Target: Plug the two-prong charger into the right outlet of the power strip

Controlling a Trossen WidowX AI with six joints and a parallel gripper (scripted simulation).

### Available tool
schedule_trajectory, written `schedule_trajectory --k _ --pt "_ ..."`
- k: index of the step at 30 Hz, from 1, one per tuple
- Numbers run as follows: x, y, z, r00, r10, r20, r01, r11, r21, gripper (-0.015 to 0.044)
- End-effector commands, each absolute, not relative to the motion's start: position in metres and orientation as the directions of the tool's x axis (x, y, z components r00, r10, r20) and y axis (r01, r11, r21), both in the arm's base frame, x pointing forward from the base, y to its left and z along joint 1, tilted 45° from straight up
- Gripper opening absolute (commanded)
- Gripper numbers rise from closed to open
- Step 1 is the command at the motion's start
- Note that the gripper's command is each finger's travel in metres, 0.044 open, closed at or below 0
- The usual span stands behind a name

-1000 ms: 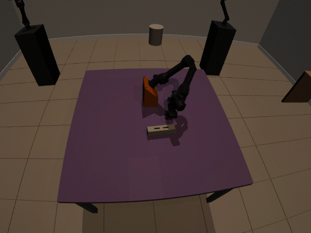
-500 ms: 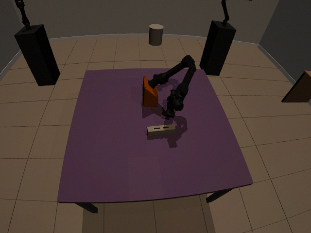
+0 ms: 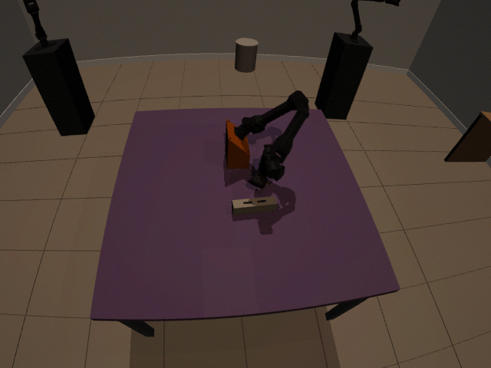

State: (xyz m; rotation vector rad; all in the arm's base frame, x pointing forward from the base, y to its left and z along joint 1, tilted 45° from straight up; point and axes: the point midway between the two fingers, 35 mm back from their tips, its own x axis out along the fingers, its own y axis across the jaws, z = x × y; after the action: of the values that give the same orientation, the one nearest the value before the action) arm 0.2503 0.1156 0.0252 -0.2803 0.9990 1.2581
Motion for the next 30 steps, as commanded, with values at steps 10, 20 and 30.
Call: schedule_trajectory --k 10,20,30 --pt "0.254 0.105 0.004 -0.039 0.668 -0.744 -0.736 0.484 0.473 0.0000" --pt "0.256 0.097 -0.013 -0.048 0.674 -0.737 -0.590 0.577 0.565 0.0000" --pt "0.255 0.090 -0.031 -0.055 0.682 -0.730 -0.421 0.647 0.636 0.0000"
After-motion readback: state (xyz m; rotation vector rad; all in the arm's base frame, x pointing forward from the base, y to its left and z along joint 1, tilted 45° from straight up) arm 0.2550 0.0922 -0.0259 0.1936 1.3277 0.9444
